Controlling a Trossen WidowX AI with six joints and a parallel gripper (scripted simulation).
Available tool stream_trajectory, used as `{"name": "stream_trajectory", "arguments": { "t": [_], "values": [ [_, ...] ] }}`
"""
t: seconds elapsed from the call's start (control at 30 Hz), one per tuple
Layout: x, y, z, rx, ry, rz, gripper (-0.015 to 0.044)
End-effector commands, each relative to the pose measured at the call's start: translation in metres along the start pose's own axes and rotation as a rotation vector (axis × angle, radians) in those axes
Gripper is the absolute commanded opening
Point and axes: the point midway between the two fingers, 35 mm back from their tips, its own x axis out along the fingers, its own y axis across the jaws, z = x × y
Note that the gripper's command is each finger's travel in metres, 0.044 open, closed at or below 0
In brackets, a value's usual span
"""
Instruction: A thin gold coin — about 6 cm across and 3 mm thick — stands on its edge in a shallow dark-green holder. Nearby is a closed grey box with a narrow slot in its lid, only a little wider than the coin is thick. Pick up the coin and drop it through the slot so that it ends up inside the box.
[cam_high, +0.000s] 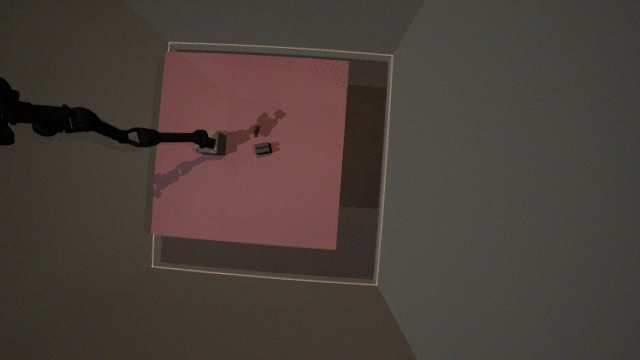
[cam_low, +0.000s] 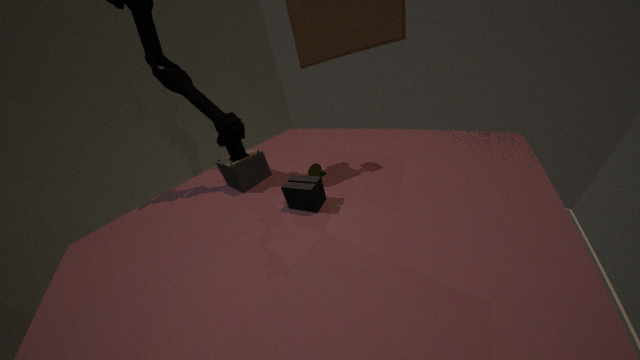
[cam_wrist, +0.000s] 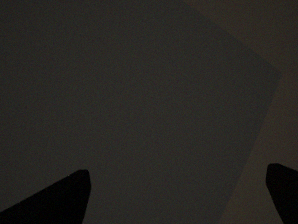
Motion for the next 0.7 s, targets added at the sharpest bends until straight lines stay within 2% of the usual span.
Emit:
{"name": "stream_trajectory", "arguments": {
  "t": [0.0,0.27,0.43,0.67],
  "values": [
    [0.000,0.002,-0.002,-0.001,0.004,0.006,0.0374],
    [-0.024,0.097,-0.066,-0.033,0.153,0.255,0.0164],
    [-0.054,0.156,-0.108,-0.053,0.255,0.422,0.0161],
    [-0.117,0.233,-0.167,-0.067,0.409,0.668,0.0161]
  ]
}}
